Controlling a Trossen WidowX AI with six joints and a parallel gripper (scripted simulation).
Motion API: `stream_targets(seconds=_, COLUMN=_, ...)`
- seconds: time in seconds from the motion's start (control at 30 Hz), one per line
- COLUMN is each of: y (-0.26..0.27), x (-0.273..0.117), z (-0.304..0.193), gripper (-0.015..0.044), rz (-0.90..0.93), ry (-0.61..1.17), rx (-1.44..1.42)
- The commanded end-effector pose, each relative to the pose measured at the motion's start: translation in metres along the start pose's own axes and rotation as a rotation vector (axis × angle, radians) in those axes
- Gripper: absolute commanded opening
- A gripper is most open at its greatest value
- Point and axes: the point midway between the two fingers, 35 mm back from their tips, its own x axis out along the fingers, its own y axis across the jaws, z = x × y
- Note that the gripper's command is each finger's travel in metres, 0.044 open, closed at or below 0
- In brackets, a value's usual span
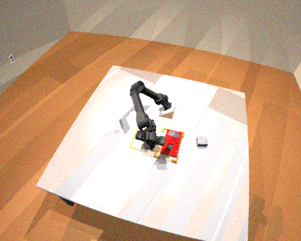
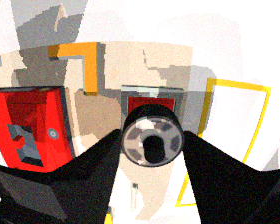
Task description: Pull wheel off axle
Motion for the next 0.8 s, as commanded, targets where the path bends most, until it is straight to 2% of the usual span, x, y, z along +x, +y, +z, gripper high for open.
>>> stream_targets(seconds=0.0, y=0.0, x=-0.0019, z=0.0002, gripper=0.0, rz=0.001, ry=0.0, rx=0.004)
stream_targets(seconds=0.77, y=0.0002, x=-0.0094, z=0.0005, gripper=0.0, rz=0.0, ry=-0.001, rx=0.003)
